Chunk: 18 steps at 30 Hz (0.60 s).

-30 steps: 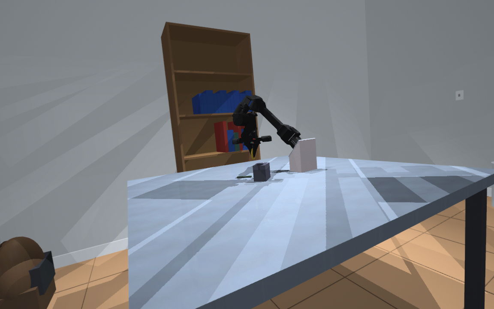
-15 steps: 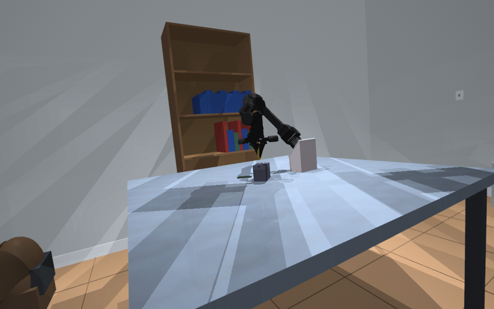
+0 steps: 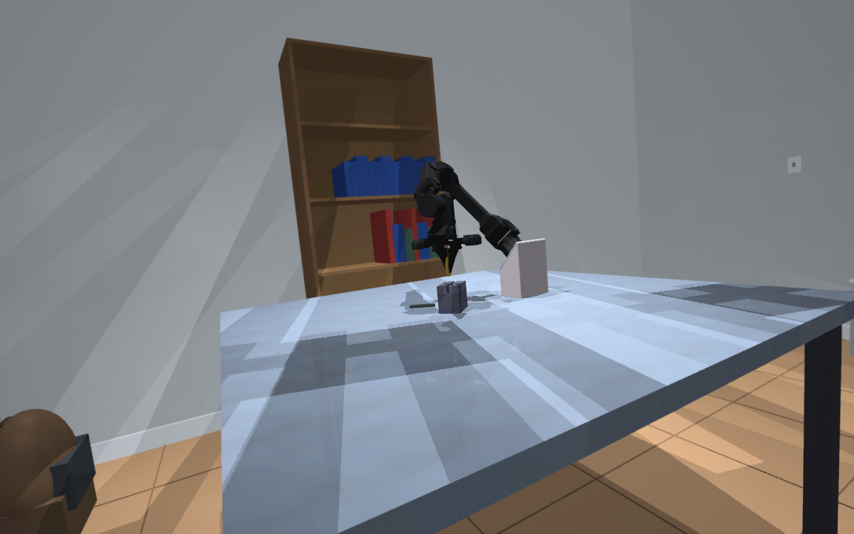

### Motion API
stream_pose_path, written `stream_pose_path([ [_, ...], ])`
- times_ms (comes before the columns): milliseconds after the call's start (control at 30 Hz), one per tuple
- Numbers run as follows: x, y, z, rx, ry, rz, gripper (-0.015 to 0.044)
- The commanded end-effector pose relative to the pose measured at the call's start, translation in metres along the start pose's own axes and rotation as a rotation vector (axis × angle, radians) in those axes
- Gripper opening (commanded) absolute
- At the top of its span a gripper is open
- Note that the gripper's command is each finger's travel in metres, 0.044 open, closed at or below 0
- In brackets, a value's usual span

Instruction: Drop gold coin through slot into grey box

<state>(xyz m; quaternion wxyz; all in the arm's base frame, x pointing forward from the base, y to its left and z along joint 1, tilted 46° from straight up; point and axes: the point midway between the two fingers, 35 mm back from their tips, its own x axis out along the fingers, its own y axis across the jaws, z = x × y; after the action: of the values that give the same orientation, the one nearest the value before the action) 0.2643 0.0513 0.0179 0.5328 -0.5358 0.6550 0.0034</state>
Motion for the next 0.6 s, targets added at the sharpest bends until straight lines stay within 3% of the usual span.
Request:
stream_pose_path([
  [0,-0.0007,0.0019,0.0005,-0.003,-0.002,-0.001,0.0],
  [567,0.0001,0.0053,0.0007,-0.001,0.001,-0.003,0.0],
])
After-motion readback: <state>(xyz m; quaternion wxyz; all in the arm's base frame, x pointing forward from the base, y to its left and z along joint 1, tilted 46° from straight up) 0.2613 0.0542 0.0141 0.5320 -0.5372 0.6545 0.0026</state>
